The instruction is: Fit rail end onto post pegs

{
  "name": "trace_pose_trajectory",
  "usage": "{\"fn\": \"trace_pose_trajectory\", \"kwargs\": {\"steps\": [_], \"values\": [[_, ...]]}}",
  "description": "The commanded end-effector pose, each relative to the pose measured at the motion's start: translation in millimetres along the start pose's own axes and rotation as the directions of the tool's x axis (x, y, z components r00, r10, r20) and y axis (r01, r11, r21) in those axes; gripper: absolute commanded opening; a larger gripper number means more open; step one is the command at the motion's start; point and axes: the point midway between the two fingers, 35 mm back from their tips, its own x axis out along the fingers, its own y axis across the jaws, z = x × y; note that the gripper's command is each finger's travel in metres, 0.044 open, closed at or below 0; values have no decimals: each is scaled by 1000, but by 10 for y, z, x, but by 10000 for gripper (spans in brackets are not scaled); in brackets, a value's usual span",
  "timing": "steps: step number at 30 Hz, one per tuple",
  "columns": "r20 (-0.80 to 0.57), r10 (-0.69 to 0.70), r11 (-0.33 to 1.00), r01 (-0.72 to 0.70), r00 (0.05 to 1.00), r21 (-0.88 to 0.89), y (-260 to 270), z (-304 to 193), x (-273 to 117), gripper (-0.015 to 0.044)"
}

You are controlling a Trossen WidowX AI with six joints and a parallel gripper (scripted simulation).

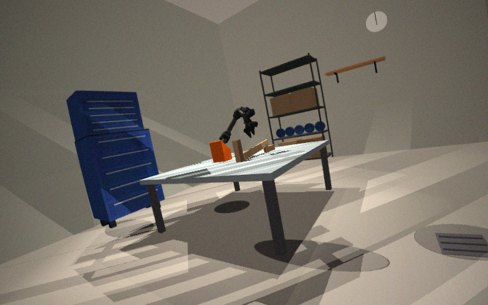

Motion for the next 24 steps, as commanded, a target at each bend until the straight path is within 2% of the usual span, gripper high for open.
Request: {"fn": "trace_pose_trajectory", "kwargs": {"steps": [1, 4, 24], "values": [[-37, 172, 896, -172, 984, -409, 347, -276, 577, 440], [-53, 227, 806, -218, 973, -550, 498, -378, 742, 440], [-55, 229, 799, -220, 972, -559, 490, -372, 917, 440]]}}
